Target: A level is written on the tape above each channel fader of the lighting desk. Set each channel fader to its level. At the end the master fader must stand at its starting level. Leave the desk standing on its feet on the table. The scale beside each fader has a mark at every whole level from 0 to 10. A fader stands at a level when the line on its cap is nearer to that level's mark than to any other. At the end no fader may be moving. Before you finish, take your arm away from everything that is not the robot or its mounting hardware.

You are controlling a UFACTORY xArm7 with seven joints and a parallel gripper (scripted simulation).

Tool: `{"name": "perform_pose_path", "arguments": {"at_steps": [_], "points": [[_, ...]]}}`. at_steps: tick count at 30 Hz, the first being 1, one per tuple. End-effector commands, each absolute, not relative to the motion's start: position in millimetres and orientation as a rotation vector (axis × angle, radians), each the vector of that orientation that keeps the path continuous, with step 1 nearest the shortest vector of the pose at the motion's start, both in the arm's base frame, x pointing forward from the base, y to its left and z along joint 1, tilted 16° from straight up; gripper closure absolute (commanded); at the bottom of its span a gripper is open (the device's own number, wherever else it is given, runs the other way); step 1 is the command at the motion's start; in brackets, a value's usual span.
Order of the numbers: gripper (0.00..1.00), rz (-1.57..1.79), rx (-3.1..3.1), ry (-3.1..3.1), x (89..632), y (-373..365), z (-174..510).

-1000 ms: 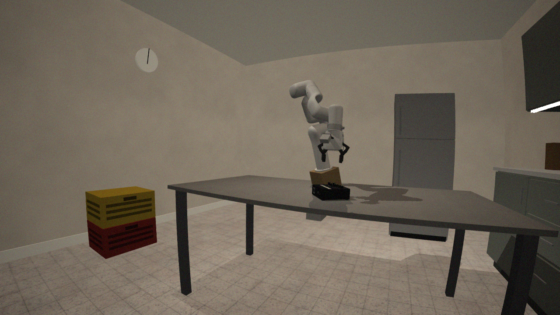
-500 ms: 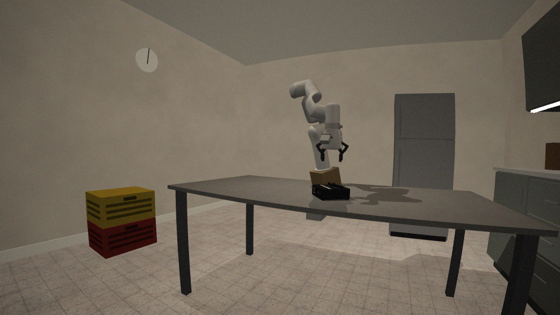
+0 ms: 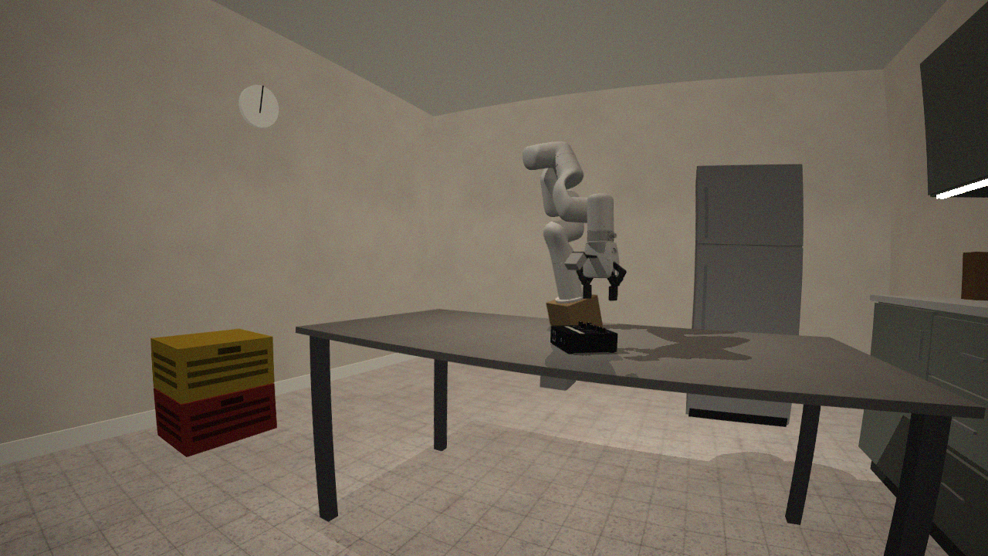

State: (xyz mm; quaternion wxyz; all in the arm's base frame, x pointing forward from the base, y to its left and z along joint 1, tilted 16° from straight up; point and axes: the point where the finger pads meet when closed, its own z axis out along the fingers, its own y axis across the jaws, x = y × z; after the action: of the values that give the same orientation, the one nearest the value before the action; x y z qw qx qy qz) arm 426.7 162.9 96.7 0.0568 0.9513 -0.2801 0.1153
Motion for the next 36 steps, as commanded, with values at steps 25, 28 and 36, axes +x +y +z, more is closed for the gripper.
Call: {"name": "perform_pose_path", "arguments": {"at_steps": [25,28,36], "points": [[1.00,0.410,2.622,-1.551,449.3,192.3,56.6],[1.00,0.410,2.622,-1.551,449.3,192.3,56.6],[1.00,0.410,2.622,-1.551,449.3,192.3,56.6]]}}
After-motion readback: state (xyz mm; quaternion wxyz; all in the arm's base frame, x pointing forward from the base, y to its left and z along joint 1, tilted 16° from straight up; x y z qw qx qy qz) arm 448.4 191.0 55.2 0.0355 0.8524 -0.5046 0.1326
